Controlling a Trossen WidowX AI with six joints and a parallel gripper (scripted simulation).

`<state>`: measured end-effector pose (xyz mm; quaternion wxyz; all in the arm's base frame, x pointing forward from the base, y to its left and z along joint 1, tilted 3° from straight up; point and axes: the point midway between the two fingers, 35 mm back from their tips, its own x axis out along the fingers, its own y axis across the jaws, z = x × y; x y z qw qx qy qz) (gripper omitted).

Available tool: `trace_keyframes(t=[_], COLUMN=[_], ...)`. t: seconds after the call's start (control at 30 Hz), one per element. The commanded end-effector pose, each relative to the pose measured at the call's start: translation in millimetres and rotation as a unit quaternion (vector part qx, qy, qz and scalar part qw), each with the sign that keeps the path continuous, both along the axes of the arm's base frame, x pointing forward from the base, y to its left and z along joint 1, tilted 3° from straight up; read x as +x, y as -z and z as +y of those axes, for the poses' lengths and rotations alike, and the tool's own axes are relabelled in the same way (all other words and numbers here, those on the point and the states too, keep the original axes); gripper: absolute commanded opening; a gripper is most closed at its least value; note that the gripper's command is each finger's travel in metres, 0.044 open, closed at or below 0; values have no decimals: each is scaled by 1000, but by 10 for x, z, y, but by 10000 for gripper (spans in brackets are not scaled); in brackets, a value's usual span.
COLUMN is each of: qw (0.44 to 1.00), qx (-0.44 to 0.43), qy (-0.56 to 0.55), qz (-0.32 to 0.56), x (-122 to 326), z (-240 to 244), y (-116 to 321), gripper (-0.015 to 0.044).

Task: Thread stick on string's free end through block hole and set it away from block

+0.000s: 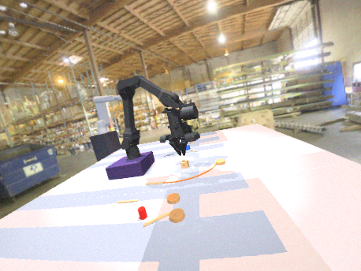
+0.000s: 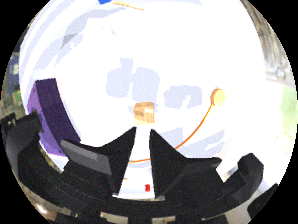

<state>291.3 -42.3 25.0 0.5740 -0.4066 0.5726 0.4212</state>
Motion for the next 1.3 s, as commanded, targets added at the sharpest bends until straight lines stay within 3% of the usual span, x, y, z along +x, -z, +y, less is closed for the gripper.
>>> trace_keyframes(t=[0.0, 0.13, 0.33, 0.8, 1.27], qw=[977, 905, 723, 399, 20], qx=[-3, -5, -7, -10, -11], qy=[211, 425, 691, 917, 1000], qz=[4, 7, 11, 14, 14], x=[-33, -74, -152, -279, -414], z=[-156, -311, -543, -827, -1062], y=[0, 0, -1, 1, 3], gripper=[184, 289, 440, 440, 440])
